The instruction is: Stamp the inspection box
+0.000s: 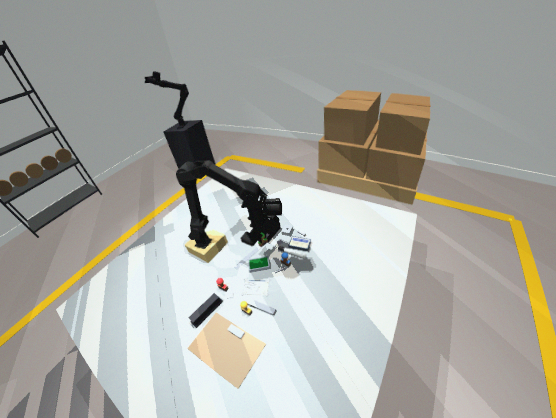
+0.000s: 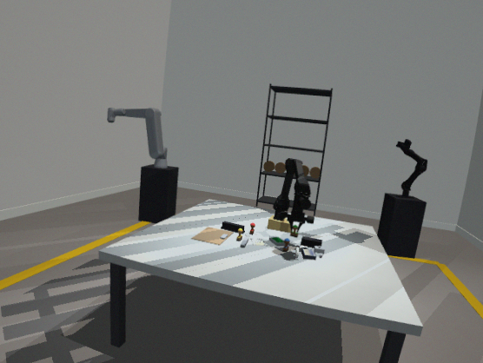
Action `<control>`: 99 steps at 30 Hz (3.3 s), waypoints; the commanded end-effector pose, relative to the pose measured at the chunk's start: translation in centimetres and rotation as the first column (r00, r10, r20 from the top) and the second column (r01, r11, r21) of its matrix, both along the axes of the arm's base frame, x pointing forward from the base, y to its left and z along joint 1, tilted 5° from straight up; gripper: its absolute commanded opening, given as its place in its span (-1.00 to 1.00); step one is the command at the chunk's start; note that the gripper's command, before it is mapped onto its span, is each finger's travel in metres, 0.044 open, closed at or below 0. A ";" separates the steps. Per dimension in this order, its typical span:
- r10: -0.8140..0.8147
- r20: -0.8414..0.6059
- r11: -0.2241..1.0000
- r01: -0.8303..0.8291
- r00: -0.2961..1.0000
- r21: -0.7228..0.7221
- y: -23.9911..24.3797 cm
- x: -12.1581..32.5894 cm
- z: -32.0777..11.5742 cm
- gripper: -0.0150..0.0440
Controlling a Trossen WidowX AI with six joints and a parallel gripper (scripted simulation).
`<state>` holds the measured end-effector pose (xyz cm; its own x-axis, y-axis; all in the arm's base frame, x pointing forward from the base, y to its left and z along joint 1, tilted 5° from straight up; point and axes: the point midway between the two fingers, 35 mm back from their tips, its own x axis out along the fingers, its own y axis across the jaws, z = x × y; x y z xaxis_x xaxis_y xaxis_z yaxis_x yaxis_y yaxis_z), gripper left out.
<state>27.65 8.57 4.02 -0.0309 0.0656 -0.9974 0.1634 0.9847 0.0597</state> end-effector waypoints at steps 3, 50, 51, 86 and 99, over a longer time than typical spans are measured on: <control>0.004 0.001 1.000 -0.004 1.000 0.005 0.0 0.0 0.4 -0.49; 0.004 0.002 1.000 -0.004 1.000 0.004 -2.4 0.5 2.3 -0.49; 0.004 0.003 1.000 -0.004 1.000 0.004 -2.9 0.6 2.3 -0.49; 0.002 0.002 1.000 -0.002 1.000 -0.001 -8.7 1.2 0.9 -0.49; 0.000 0.002 1.000 0.000 1.000 0.000 -8.6 1.2 0.0 -0.49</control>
<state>28.83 -0.05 4.31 -0.0277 0.0678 -0.9973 0.1637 0.9845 0.0623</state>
